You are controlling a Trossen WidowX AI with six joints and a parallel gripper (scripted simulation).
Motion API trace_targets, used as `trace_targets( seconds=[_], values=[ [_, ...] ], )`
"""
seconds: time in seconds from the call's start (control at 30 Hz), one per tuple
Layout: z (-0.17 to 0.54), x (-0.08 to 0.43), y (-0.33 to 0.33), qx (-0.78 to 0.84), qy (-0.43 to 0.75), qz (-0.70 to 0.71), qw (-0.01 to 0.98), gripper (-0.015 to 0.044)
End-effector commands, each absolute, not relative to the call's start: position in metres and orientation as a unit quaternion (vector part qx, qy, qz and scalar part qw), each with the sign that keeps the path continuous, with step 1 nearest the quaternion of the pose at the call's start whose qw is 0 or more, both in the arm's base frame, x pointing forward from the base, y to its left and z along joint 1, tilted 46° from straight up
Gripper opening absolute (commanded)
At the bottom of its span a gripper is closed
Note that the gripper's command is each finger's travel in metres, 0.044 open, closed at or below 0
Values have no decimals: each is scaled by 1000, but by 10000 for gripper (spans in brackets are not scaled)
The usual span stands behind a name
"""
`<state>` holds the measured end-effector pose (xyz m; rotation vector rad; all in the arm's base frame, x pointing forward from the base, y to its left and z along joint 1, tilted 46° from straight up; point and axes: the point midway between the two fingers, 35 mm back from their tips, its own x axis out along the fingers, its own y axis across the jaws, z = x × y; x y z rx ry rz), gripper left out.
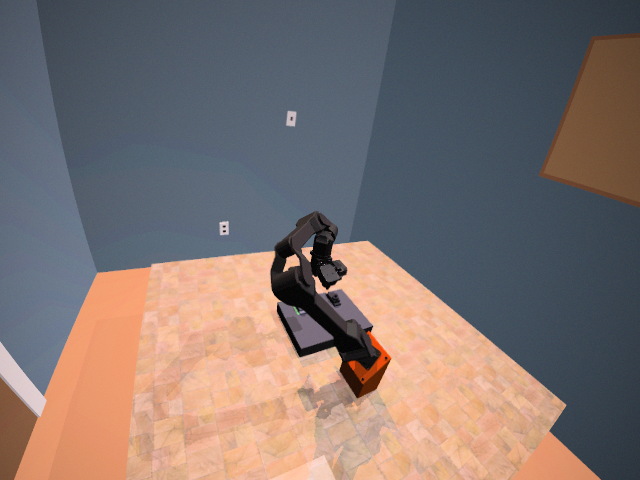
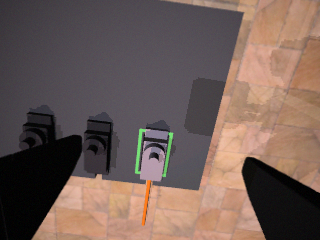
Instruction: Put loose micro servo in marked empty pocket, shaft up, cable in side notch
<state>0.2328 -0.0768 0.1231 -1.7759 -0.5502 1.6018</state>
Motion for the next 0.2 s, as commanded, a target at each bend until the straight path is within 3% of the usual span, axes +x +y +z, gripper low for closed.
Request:
trace_targets(
  seconds=[0.0,0.17],
  values=[
    [122,232,-77,-679,-212,617,337,440],
    [122,232,-77,-679,-212,617,337,440]
  ],
)
